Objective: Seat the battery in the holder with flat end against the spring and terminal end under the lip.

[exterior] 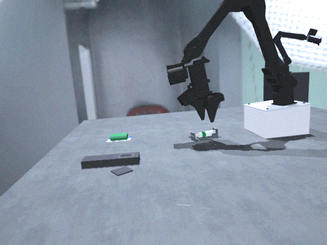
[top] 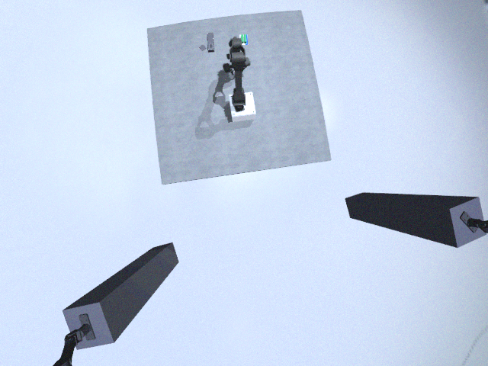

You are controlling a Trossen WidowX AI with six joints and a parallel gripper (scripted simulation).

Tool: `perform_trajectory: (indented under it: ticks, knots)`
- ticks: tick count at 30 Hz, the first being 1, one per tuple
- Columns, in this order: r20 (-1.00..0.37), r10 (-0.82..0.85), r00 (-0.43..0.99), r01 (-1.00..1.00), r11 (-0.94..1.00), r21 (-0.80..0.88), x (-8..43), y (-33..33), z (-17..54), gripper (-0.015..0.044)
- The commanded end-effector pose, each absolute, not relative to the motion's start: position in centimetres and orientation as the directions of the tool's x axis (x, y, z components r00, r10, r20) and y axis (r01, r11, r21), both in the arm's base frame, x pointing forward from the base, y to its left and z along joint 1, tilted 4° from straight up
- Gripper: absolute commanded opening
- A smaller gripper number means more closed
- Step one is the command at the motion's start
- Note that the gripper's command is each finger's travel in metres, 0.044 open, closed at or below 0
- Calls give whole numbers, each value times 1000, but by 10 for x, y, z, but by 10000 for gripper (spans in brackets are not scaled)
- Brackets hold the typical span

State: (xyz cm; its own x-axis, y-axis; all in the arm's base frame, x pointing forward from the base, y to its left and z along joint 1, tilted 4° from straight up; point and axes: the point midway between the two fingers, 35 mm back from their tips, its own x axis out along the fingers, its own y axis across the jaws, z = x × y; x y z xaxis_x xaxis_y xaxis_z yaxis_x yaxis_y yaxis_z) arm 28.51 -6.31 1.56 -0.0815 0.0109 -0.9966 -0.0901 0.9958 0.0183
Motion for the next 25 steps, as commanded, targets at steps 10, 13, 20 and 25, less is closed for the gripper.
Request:
perform_trajectory:
  ticks: [10,13,20,25]
  knots:
    - [-998,6,-60,-91,996,11,284,-63,48,440]
    - [-998,6,-60,-91,996,11,284,-63,48,440]
    - [-998,6,-60,-91,996,11,284,-63,48,440]
    - [-998,6,-60,-91,996,11,284,-63,48,440]
